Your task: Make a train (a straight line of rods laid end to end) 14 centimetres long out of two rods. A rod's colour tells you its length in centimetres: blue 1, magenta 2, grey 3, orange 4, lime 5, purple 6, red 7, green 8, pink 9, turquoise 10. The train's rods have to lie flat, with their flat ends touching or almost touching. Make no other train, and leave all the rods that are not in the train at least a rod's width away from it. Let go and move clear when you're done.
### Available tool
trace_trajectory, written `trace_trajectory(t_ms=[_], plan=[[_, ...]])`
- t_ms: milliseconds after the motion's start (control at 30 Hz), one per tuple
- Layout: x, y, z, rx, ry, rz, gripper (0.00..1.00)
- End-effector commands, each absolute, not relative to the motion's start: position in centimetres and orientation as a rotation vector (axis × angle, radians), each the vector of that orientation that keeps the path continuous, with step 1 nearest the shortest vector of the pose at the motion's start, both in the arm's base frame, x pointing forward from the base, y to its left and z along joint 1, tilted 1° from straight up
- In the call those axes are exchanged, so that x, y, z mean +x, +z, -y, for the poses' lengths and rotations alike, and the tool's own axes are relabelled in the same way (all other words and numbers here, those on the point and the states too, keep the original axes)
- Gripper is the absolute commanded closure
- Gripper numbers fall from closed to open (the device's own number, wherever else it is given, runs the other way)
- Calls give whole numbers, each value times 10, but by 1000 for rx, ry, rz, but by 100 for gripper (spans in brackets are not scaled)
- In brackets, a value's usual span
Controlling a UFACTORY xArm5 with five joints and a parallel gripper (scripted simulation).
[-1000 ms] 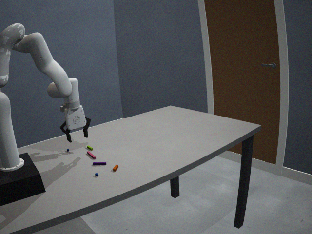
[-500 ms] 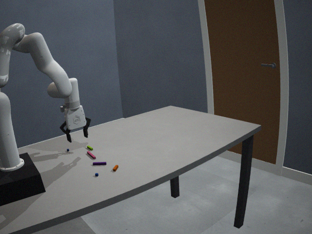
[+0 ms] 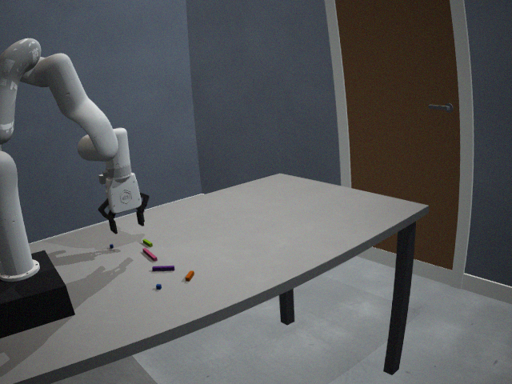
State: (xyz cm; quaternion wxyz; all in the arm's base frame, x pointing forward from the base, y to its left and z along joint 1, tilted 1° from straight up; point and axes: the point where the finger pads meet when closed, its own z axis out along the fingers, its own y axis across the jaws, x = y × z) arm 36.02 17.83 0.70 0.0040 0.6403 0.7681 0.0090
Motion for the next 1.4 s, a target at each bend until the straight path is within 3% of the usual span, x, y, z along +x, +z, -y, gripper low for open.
trace_trajectory(t_ms=[0,1367], plan=[[361,8,-179,2006,33,-2406,0],[362,8,-179,1993,33,-2416,0]])
